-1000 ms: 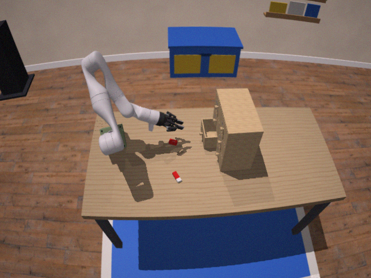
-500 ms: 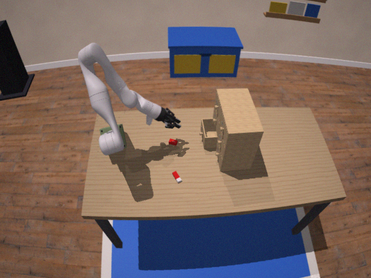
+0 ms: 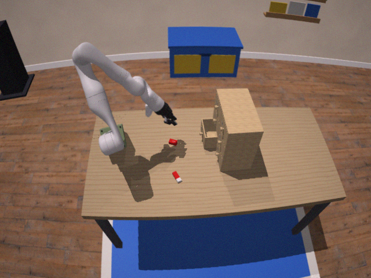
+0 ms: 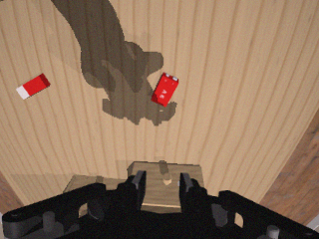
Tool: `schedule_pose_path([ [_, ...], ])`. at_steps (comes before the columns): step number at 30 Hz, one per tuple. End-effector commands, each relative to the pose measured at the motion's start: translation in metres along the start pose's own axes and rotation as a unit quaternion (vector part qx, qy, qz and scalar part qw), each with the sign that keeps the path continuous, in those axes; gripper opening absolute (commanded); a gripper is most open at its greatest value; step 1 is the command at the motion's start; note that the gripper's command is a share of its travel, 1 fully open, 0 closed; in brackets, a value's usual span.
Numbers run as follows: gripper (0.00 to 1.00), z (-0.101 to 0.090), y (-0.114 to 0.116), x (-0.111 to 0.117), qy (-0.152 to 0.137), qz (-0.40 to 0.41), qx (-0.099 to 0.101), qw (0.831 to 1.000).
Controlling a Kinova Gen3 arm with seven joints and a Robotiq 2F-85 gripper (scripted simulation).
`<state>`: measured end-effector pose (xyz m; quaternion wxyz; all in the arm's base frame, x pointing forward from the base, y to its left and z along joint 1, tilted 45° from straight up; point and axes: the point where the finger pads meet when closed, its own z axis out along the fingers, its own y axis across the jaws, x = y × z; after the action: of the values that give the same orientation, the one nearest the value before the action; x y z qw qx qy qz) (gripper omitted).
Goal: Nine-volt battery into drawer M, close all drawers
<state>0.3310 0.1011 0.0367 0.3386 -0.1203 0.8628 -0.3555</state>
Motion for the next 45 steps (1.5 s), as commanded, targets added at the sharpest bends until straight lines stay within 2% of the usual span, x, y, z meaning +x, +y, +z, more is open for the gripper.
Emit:
schedule_pose_path([
  [1,0.33,-0.004,0.007,-0.003,0.006,0.002,-0.003,1.000],
  [16,0.33,-0.035,0.007,0.000,0.151,0.002,-0.003,0.989],
  [18,0.33,-0.035,0.007,0.000,0.151,0.002,-0.003,0.989],
  [29,0.33,-0.054,0.007,0.002,0.241,0.001,-0.003,0.971],
  [33,0.33,-0.059,0.007,0.002,0.263,0.001,-0.003,0.965],
  [45,0.33,-0.064,0.007,0.003,0.287,0.001,-0.004,0.958],
])
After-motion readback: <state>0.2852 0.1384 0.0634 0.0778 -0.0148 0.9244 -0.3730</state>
